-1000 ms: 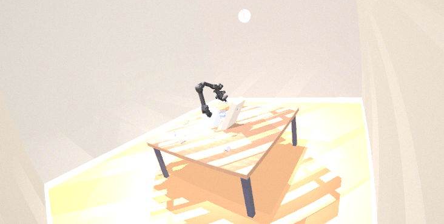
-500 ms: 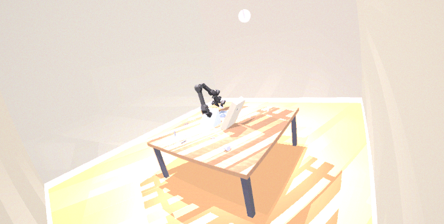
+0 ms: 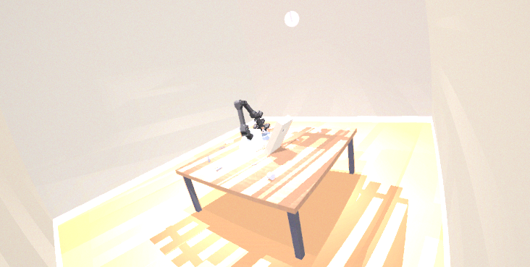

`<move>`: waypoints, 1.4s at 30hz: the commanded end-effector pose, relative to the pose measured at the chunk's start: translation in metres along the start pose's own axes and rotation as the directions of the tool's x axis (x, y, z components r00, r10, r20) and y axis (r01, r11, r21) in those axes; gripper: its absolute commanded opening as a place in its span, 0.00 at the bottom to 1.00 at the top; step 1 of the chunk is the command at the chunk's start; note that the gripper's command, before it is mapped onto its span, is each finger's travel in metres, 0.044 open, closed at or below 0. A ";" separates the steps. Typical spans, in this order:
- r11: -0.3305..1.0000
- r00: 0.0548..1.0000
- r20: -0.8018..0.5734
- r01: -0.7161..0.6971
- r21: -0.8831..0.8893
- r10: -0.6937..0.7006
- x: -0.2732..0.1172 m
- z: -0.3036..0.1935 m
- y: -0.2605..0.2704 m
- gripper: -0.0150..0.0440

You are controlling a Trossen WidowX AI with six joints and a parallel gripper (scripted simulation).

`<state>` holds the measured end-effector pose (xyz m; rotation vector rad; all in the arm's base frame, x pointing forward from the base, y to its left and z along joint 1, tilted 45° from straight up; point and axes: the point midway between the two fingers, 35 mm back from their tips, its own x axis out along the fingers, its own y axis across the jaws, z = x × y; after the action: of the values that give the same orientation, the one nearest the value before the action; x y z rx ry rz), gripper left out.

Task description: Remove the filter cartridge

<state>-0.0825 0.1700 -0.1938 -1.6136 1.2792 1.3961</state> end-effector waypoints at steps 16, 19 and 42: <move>1.000 1.000 -0.004 0.000 0.000 0.000 0.022 -0.017 0.000 0.65; 1.000 1.000 -0.004 0.000 0.000 0.000 0.022 -0.017 0.000 0.79; 1.000 1.000 -0.001 -0.005 0.002 0.005 -0.026 0.014 0.001 1.00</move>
<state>-0.0869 0.1890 -0.1713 -1.6123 1.2855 1.3971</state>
